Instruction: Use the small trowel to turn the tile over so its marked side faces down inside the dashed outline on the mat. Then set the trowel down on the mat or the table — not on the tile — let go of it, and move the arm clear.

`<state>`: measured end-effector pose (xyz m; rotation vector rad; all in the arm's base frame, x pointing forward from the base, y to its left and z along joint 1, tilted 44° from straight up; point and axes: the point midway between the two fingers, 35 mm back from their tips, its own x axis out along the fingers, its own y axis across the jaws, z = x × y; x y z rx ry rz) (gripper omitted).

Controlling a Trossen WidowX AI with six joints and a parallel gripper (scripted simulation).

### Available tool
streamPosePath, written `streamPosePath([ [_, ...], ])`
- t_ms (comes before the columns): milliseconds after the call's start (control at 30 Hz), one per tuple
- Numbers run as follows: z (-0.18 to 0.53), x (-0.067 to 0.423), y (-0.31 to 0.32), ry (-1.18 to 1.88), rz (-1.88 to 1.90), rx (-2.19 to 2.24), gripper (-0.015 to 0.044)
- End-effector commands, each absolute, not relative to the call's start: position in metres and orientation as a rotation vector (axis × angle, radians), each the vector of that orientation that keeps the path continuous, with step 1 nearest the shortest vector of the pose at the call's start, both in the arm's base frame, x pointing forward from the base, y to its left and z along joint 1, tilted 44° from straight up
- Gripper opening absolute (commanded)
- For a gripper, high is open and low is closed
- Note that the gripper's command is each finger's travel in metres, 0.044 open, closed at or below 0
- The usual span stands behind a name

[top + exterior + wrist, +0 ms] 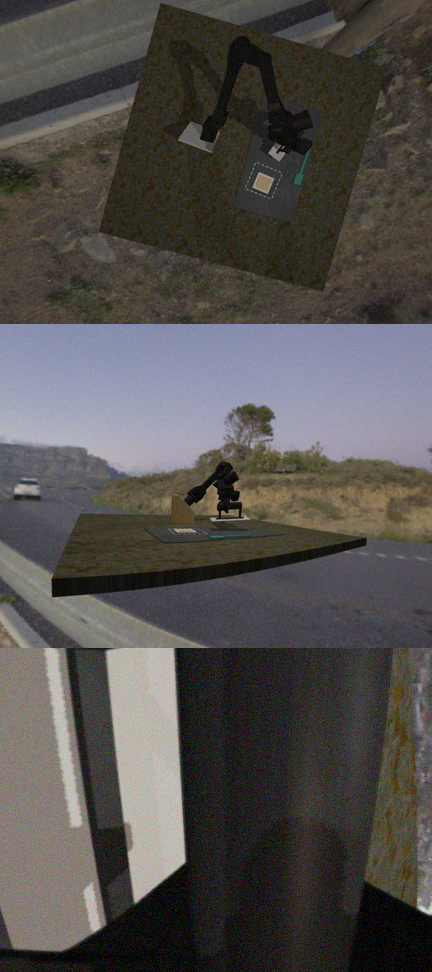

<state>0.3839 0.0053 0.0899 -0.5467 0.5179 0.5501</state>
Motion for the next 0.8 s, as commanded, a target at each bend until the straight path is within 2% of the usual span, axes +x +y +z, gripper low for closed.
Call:
streamPosePath([
  [0,0.097,0.396,0.016,0.601,0.533,-0.46,0.0],
  [767,0.13,0.397,0.101,1.093,0.379,-0.122,0.0],
])
